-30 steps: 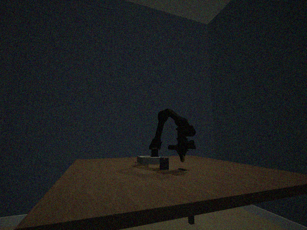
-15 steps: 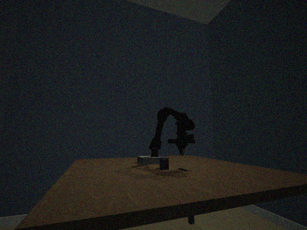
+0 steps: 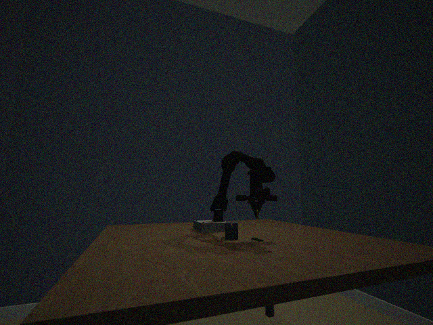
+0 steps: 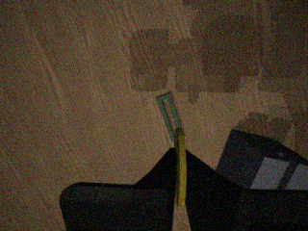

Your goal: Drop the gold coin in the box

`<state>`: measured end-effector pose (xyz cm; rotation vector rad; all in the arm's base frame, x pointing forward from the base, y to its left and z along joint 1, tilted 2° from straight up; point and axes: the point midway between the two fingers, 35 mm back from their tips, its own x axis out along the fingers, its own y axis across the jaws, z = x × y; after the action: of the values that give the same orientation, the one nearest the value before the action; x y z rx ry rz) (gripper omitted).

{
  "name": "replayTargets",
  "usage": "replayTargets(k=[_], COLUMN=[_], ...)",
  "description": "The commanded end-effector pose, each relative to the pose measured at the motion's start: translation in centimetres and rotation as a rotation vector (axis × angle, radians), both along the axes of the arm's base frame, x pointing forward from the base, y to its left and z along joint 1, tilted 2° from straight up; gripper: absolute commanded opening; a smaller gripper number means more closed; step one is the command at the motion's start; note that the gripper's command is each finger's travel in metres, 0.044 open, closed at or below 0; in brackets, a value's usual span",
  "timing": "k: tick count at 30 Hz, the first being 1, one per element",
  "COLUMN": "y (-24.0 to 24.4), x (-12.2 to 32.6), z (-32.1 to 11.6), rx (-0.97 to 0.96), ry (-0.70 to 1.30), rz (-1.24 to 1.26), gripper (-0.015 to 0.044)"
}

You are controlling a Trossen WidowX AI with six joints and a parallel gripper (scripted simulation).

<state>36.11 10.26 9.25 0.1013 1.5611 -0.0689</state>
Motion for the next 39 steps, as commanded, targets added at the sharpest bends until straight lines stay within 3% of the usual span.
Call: replayTargets(k=[1, 5, 39], y=[0.1, 0.1, -6.4], x=[0.1, 0.1, -4.0], z=[0.0, 0.1, 0.2], rx=[0.005, 0.005, 0.0], ry=[0.006, 0.008, 0.01], rz=[-0.124, -0.21, -0.211], gripper=[0.0, 0.0, 0.0])
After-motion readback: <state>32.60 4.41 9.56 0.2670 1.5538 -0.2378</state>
